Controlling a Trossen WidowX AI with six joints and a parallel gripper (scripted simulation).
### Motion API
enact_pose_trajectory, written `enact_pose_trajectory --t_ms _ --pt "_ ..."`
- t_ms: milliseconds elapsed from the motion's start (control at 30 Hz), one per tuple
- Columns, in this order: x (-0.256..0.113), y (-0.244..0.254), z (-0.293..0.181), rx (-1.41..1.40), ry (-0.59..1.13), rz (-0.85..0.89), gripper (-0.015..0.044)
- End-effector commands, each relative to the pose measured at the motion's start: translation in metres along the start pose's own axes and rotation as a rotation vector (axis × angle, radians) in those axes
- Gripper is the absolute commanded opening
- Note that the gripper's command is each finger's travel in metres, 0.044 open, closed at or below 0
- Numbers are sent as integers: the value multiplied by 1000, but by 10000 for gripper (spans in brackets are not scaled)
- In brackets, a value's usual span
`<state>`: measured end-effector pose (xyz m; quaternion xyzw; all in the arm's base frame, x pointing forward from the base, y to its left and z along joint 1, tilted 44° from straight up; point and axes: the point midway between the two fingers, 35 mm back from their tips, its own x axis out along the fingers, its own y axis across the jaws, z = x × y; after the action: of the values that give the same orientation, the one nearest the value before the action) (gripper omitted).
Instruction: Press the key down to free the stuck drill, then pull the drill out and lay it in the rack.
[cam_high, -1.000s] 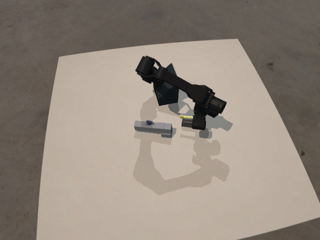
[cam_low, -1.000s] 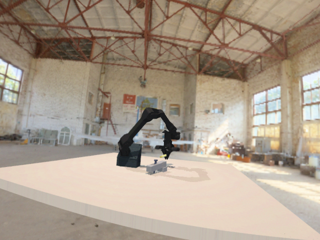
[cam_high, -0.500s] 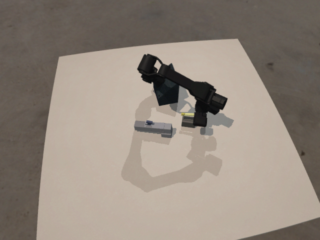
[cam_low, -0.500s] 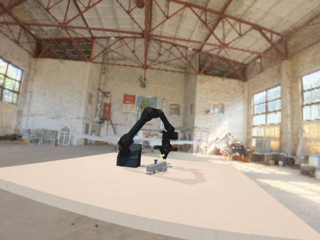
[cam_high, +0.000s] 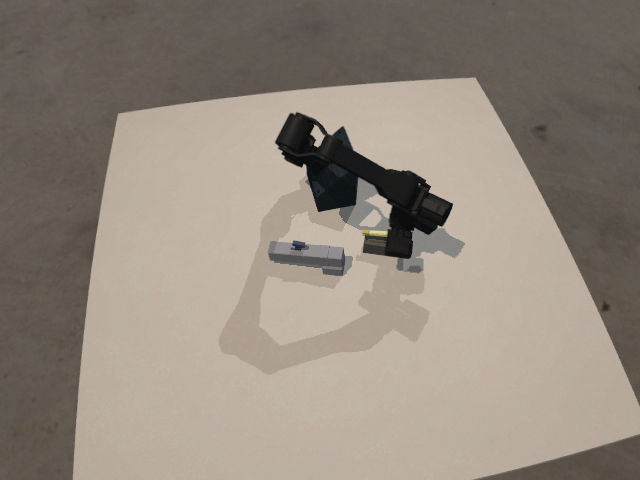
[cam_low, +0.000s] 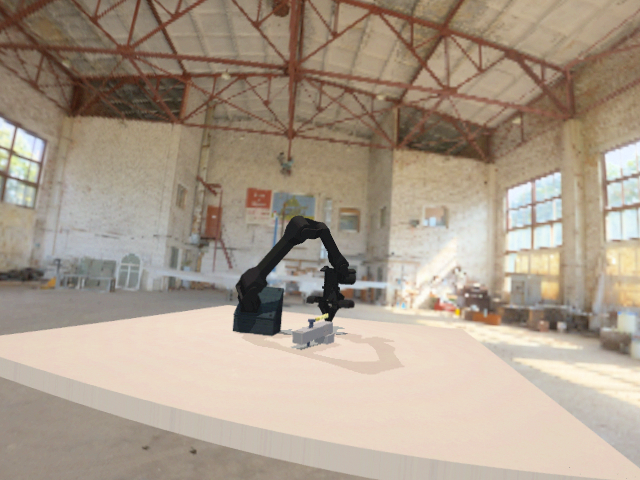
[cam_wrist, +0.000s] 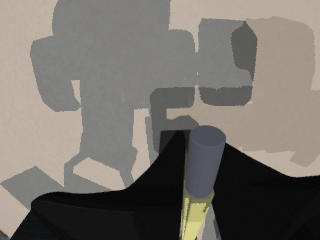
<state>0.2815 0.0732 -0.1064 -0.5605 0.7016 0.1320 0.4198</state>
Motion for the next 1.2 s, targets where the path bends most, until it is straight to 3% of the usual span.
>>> enact_pose_trajectory --t_ms 0,1000,1167 --pt "6 2 0 -9 7 -2 0" --pt "31 1 0 -9 8 -3 0" --pt "25 0 2 -4 -4 -7 131"
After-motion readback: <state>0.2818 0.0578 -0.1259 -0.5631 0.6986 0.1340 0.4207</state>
